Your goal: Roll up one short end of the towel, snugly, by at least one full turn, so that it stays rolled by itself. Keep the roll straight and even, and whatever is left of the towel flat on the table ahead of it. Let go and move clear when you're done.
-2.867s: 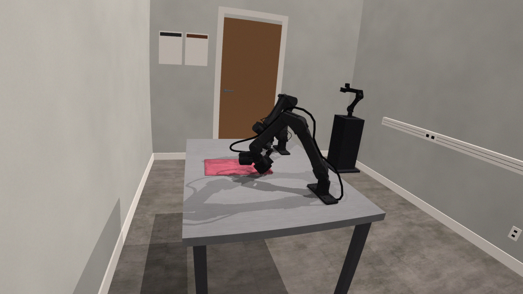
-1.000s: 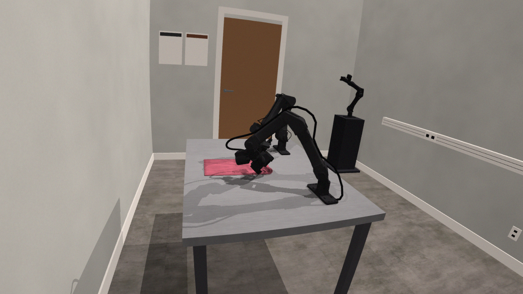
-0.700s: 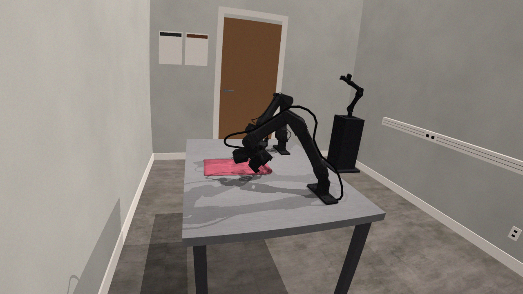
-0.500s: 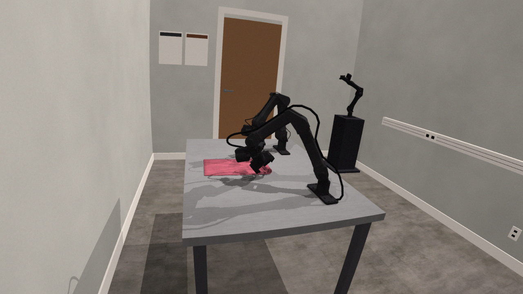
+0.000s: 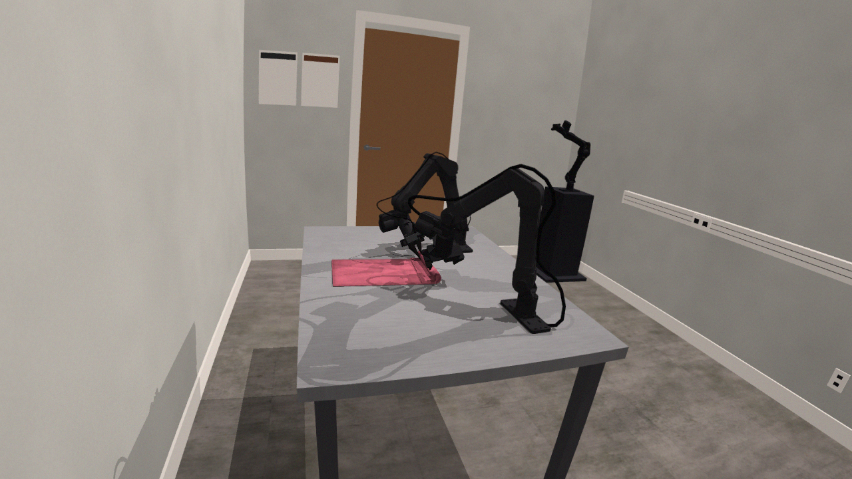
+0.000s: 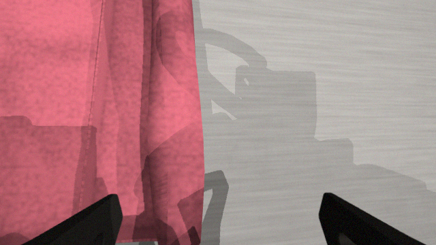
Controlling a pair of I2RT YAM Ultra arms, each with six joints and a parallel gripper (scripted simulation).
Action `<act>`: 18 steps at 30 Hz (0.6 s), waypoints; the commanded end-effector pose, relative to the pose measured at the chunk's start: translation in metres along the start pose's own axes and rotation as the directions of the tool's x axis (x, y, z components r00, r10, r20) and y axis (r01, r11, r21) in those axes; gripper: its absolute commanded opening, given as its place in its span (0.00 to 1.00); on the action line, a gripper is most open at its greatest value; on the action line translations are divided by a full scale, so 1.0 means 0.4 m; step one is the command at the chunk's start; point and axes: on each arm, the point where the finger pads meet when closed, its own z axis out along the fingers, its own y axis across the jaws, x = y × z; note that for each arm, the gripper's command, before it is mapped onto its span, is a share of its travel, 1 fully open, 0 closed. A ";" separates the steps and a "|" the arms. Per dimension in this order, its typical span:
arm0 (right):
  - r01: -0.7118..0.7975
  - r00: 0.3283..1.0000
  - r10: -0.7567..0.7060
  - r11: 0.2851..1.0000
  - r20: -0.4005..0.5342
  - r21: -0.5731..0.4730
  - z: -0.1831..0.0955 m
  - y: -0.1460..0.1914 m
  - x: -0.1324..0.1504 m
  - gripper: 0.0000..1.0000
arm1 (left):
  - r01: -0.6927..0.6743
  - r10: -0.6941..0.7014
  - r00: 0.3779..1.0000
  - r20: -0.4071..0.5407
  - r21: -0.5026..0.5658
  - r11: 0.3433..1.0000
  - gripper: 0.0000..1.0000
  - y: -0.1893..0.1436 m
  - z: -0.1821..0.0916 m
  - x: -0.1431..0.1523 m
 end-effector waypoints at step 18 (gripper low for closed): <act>-0.182 0.983 0.175 0.946 -0.049 -0.270 -0.007 0.033 0.003 0.08 | -0.236 0.280 0.960 0.018 -0.484 0.842 0.98 0.038 0.014 -0.067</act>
